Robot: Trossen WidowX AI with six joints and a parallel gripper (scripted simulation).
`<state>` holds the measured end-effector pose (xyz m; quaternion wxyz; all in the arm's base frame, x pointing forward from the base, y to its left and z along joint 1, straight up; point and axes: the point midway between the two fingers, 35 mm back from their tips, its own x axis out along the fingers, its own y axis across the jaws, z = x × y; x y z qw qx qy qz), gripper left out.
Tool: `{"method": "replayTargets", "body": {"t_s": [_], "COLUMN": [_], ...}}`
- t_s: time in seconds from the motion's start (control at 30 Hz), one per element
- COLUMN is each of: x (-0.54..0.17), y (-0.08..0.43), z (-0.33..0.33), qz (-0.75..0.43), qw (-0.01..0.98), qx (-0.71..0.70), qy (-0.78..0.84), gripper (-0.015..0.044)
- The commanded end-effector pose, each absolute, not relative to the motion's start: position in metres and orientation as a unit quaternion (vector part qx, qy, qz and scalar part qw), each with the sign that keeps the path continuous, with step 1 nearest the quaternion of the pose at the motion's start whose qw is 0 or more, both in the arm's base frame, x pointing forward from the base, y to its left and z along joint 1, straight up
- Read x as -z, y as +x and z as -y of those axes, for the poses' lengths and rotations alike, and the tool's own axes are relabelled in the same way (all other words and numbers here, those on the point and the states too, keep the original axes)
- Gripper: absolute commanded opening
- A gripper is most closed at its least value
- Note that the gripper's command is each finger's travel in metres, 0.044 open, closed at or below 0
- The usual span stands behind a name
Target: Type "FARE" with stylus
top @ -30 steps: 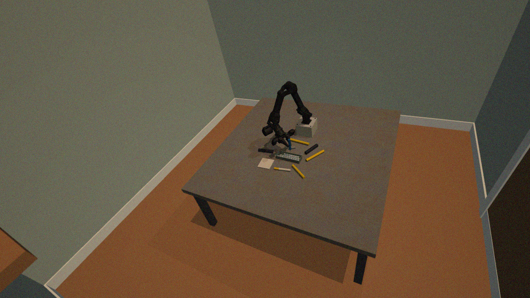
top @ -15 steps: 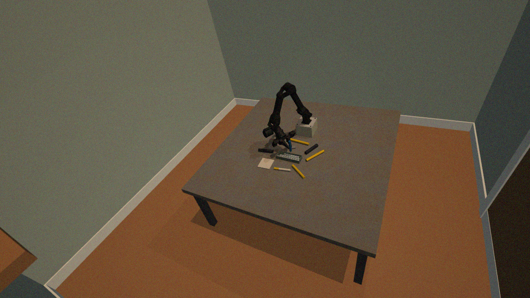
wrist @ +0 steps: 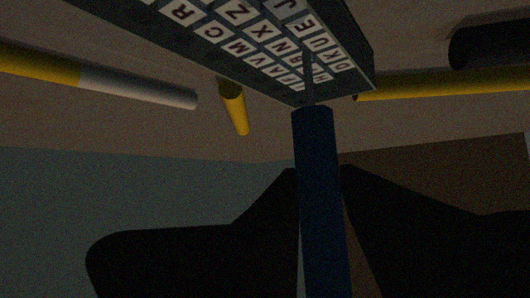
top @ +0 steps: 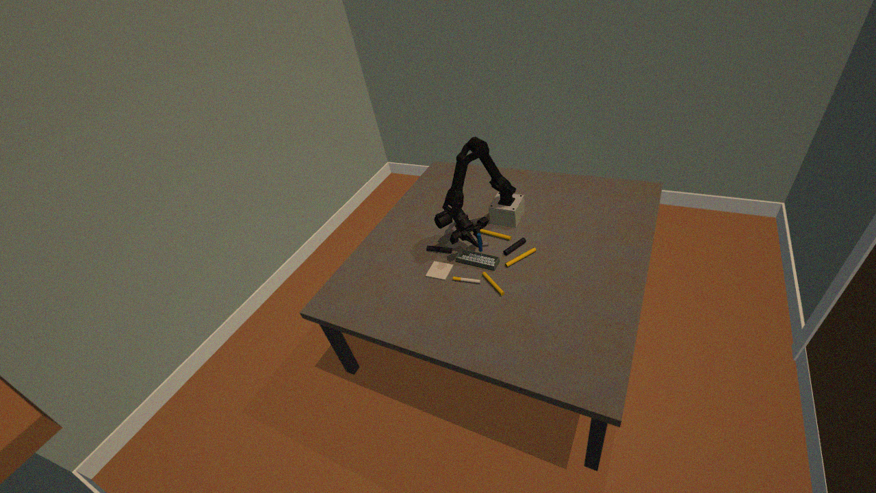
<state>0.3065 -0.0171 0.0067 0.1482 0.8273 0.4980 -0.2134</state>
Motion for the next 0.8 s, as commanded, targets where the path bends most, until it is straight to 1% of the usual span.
{"method": "replayTargets", "body": {"t_s": [0.0,0.77], "x": [-0.0034,0.0044], "y": [0.3051,0.3052], "z": [0.0160,0.0160], "qz": [-0.499,-0.499], "qw": [0.141,0.141], "qx": [0.215,0.215], "qy": [0.828,0.828], "gripper": [0.0081,0.0081]}}
